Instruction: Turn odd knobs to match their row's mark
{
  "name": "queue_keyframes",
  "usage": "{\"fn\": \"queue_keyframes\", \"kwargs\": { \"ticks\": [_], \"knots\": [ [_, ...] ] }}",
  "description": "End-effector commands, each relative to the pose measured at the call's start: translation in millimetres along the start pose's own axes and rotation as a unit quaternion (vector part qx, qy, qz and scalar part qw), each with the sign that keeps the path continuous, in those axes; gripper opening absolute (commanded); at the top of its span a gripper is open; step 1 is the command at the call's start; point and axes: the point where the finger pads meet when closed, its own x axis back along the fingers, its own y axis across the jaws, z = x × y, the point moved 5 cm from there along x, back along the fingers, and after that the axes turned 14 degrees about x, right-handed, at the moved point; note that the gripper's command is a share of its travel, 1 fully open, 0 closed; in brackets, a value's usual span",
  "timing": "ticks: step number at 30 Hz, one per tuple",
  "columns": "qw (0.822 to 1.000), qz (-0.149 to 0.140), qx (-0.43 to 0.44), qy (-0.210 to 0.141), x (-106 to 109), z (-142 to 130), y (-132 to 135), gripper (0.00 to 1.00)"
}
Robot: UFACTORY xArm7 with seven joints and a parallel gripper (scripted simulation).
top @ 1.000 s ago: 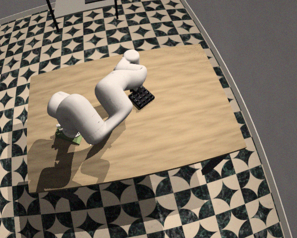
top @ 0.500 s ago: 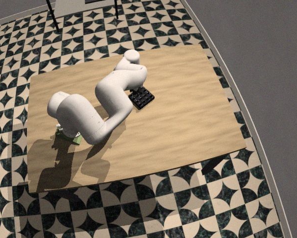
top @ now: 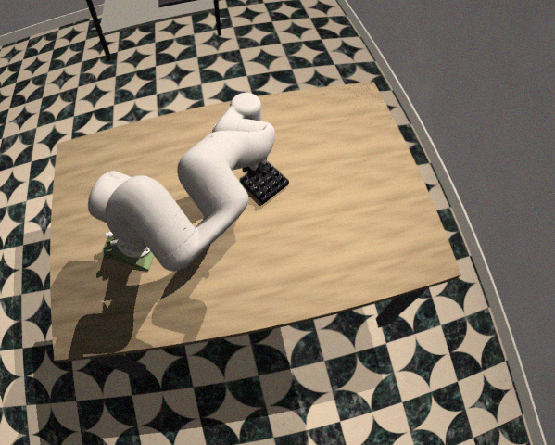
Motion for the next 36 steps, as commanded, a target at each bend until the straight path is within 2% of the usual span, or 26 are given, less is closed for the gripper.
{"fn": "queue_keyframes", "kwargs": {
  "ticks": [1, 21, 36],
  "knots": [
    [1.000, 0.000, 0.000, -0.002, 1, -1, 0, 0.19],
    [1.000, 0.000, 0.000, -0.002, -4, -1, 0, 0.19],
    [1.000, 0.000, 0.000, -0.001, -21, -1, 0, 0.19]
  ]
}}
